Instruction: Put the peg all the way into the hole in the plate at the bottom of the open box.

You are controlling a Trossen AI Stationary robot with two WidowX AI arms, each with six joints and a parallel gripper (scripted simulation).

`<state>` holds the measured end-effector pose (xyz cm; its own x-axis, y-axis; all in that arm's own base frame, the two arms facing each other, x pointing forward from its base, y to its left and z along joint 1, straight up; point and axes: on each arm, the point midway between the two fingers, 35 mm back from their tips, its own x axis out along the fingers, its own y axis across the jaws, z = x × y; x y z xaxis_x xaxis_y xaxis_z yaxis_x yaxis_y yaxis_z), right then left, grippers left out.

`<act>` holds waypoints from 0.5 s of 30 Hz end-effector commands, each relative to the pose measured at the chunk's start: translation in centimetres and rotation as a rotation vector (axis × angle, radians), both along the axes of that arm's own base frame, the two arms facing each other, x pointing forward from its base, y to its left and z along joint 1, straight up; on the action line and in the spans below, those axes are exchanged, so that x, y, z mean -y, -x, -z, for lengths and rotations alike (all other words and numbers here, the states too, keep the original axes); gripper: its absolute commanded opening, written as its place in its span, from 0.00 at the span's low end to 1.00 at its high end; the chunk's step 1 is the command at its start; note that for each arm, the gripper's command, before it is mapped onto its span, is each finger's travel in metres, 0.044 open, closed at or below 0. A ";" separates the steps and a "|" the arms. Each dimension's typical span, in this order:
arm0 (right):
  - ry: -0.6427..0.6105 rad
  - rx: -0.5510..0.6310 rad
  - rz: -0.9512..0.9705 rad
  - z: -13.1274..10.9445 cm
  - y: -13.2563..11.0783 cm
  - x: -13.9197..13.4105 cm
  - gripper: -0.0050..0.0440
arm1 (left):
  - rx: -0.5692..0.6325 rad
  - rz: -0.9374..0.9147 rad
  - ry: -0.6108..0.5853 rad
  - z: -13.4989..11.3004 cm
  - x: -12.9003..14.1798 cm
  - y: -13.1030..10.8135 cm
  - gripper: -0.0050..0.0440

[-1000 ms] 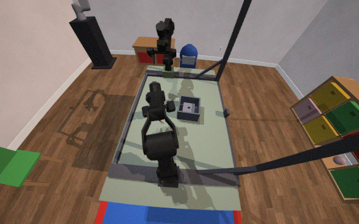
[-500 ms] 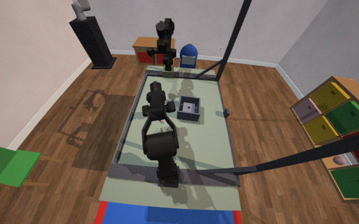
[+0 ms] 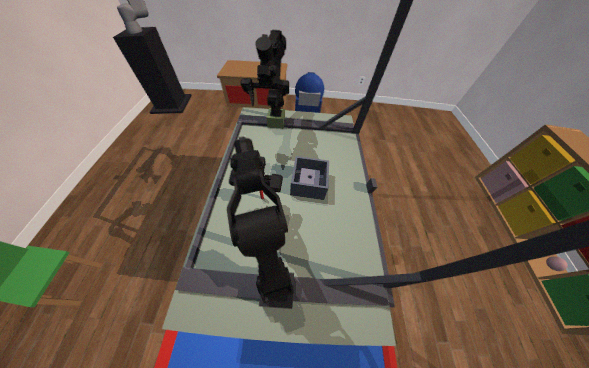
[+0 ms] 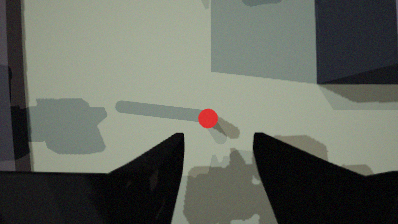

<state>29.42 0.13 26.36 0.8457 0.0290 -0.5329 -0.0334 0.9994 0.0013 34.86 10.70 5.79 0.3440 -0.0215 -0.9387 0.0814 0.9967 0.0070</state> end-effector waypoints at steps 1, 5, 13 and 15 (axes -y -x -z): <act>0.002 0.022 -0.001 -0.8 0.1 0.0 1.00 | 0.019 0.183 -0.003 -0.3 -1.0 -0.8 0.45; 0.002 0.022 -0.001 -0.8 0.1 0.0 1.00 | 0.020 0.294 -0.006 0.1 -1.4 -0.9 0.45; 0.002 0.022 -0.001 -0.8 0.1 0.0 1.00 | 0.020 0.374 -0.007 0.3 -1.6 -1.0 0.45; 0.002 0.022 -0.001 -0.8 0.1 0.0 1.00 | 0.020 0.375 -0.007 0.3 -1.5 -1.0 0.45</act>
<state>29.42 0.13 26.36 0.8457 0.0290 -0.5329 -0.0334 0.9994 0.0013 35.26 11.96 4.74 0.3139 -0.1438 -0.9385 0.4251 0.9051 0.0035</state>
